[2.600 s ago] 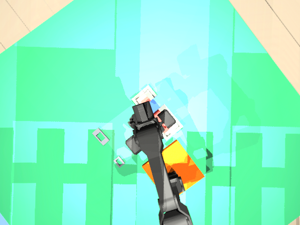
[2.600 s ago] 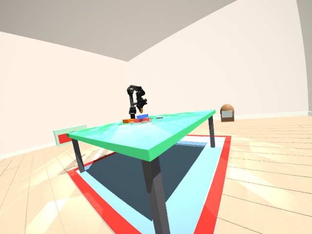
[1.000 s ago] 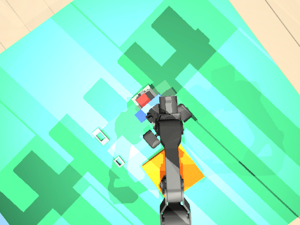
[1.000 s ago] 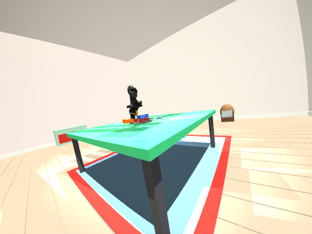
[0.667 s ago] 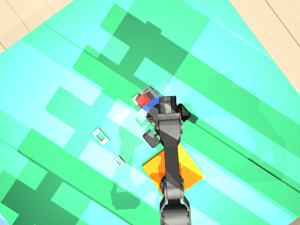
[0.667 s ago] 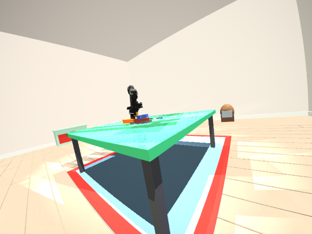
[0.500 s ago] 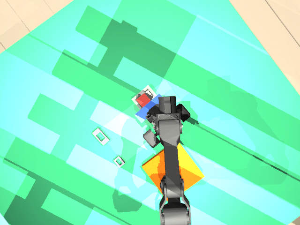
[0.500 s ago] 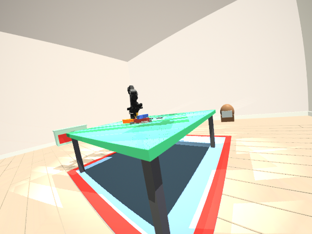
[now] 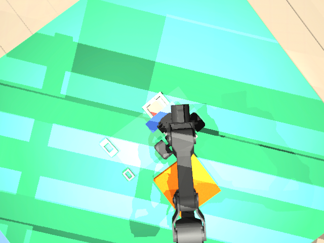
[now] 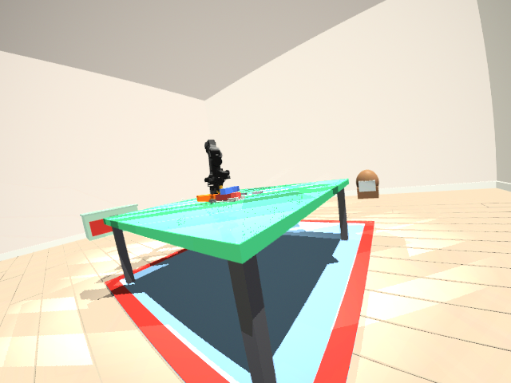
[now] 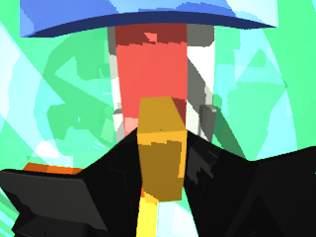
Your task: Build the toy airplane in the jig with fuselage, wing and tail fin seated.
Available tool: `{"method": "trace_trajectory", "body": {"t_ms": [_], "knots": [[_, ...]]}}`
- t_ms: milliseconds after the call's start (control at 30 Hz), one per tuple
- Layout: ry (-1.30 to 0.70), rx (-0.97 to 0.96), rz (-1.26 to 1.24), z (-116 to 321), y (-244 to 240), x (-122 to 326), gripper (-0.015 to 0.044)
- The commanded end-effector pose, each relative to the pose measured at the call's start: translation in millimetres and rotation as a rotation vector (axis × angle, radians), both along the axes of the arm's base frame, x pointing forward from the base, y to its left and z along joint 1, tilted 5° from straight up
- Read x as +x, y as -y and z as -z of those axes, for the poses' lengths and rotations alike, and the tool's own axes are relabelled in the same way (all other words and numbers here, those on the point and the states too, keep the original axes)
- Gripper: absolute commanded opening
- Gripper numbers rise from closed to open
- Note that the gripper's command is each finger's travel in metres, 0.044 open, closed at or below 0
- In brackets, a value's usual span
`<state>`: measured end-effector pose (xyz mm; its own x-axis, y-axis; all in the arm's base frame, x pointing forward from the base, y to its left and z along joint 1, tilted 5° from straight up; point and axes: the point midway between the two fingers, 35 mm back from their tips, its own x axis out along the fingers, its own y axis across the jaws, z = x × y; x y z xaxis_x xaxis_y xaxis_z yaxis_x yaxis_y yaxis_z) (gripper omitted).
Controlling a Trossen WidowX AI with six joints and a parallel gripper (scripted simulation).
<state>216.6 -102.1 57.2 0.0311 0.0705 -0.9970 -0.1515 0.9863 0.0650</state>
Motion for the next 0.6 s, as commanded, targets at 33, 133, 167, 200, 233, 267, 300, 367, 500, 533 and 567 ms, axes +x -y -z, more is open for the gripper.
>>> {"method": "trace_trajectory", "body": {"t_ms": [33,133,167,200,233,267,300,367,500,533,567], "knots": [[0.0,0.0,0.0,-0.3,0.1,0.1,0.0],[0.0,0.0,0.0,-0.3,0.1,0.1,0.0026],[0.0,0.0,0.0,-0.3,0.1,0.1,0.0053],[0.0,0.0,0.0,-0.3,0.1,0.1,0.0079],[0.0,0.0,0.0,-0.3,0.1,0.1,0.0105],[0.0,0.0,0.0,-0.3,0.1,0.1,0.0131],[0.0,0.0,0.0,-0.3,0.1,0.1,0.0158],[0.0,0.0,0.0,-0.3,0.1,0.1,0.021],[0.0,0.0,0.0,-0.3,0.1,0.1,0.026],[0.0,0.0,0.0,-0.3,0.1,0.1,0.026],[0.0,0.0,0.0,-0.3,0.1,0.1,0.026]]}}
